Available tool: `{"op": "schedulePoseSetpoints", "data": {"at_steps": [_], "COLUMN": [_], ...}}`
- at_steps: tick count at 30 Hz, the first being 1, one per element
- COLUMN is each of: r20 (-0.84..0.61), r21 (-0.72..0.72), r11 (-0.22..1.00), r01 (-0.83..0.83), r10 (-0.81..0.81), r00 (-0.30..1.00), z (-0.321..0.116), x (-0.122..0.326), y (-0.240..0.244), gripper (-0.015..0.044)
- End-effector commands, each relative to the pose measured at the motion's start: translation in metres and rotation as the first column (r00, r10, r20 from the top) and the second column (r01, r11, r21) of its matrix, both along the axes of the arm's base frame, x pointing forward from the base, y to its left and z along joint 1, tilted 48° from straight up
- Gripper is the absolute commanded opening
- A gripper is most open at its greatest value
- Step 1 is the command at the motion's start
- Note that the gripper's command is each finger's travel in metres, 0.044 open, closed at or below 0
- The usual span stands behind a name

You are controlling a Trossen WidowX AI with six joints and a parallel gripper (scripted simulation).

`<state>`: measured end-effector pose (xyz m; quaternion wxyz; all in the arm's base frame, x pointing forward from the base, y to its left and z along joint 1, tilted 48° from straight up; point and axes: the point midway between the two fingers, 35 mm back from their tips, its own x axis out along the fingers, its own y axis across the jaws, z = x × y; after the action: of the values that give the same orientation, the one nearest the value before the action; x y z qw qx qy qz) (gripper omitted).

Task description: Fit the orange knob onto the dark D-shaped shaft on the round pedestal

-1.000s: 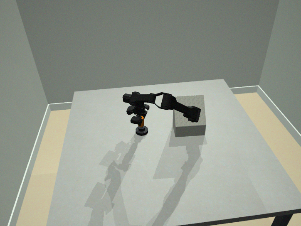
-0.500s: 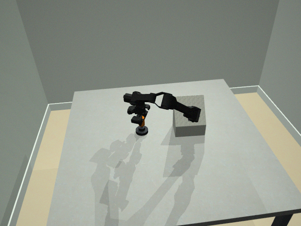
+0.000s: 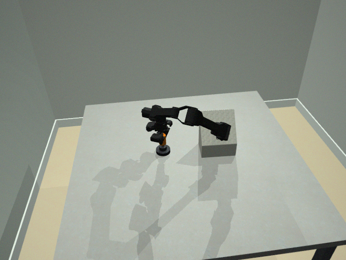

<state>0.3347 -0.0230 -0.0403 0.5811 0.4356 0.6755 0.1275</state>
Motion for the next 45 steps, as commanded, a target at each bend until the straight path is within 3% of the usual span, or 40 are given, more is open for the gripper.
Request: {"op": "schedulePoseSetpoints", "data": {"at_steps": [1, 22, 30, 45], "r20": [0.012, 0.012, -0.142, -0.142], "r21": [-0.004, -0.004, -0.002, -0.001], "r11": [1.0, 1.0, 0.99, 0.99], "r01": [0.0, 0.0, 0.141, 0.141], "r10": [0.0, 0.0, -0.14, -0.14], "r00": [1.0, 1.0, 0.98, 0.98], "z": [0.0021, 0.0022, 0.003, -0.0014], "x": [0.0054, 0.0056, 0.0023, -0.0011], "y": [-0.0019, -0.0018, -0.0022, 0.002], "gripper": [0.0, 0.0, 0.0, 0.0]}}
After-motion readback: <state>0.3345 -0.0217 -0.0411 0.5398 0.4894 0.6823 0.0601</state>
